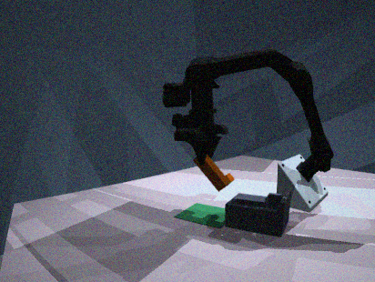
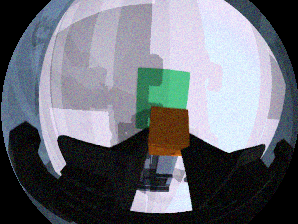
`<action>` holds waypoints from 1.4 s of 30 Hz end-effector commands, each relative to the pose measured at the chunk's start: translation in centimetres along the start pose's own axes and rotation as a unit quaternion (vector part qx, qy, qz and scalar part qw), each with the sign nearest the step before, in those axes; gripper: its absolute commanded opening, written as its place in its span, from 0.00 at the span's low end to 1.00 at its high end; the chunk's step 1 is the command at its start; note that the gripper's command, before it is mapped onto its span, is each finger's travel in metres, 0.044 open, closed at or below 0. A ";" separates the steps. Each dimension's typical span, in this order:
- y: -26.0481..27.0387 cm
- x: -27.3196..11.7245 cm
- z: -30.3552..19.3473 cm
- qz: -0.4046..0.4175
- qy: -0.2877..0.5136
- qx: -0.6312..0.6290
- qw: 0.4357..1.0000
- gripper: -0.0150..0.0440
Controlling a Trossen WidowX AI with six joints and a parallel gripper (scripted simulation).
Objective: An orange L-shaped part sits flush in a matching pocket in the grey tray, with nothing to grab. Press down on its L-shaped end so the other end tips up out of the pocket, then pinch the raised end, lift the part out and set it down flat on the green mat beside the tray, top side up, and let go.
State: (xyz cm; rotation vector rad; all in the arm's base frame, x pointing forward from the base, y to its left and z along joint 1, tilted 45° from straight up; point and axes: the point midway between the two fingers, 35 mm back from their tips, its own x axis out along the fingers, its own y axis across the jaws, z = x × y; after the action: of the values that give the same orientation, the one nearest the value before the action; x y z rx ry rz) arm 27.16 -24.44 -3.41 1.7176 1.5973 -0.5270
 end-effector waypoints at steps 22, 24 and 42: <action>-0.3 2.2 2.1 -0.001 -0.001 -0.002 1.000 0.25; -0.3 2.6 2.1 -0.001 -0.001 -0.002 1.000 0.25; -0.3 5.4 2.1 -0.001 0.000 -0.002 1.000 0.25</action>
State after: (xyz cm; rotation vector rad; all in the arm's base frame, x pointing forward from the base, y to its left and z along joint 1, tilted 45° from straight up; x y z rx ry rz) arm 28.06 -22.76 -8.45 1.7055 1.5964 -0.5244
